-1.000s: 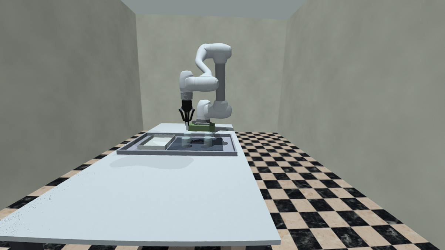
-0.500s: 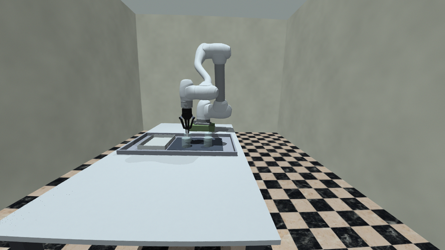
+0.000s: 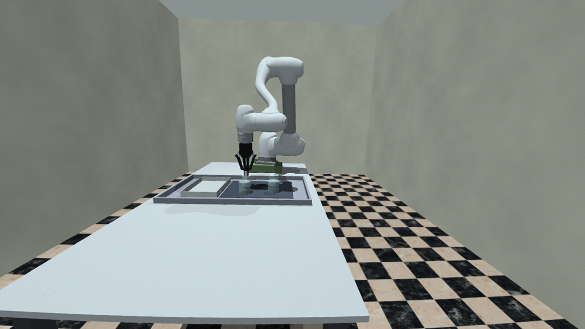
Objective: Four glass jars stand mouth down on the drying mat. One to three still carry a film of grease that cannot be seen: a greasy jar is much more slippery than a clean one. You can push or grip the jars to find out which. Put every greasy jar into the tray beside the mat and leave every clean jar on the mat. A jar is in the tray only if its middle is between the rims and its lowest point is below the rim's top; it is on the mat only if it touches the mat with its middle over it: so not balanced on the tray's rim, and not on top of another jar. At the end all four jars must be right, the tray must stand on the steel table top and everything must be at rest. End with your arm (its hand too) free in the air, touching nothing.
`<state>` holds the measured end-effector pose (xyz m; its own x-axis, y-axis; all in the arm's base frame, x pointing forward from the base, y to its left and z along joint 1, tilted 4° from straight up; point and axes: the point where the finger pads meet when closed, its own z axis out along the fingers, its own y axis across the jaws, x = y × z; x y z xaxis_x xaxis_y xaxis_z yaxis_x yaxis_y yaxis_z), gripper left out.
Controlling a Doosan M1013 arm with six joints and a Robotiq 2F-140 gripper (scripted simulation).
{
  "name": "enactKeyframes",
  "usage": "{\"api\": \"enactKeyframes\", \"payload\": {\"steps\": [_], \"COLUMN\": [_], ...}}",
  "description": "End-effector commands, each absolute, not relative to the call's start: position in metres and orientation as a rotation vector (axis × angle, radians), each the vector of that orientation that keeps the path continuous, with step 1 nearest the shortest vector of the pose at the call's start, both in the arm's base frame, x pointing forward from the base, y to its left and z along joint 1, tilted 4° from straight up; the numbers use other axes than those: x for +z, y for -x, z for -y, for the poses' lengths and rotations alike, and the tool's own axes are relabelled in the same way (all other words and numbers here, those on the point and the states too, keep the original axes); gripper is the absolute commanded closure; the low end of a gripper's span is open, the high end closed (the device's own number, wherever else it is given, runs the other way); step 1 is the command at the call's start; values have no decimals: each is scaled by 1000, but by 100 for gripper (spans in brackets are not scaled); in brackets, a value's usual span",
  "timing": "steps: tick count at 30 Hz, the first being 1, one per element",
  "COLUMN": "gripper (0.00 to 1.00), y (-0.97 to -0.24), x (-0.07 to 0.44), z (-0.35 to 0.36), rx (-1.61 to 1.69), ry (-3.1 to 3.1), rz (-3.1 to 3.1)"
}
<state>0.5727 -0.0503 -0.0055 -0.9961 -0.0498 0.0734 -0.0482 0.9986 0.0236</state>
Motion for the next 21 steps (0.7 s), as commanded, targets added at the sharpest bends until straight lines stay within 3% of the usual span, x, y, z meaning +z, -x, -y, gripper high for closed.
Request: {"api": "enactKeyframes", "payload": {"steps": [1, 21], "gripper": [100, 100], "y": [-573, -575], "x": [-5, -6], "z": [50, 50], "rx": [-34, -34], "ry": [-75, -75], "rz": [3067, 3067]}}
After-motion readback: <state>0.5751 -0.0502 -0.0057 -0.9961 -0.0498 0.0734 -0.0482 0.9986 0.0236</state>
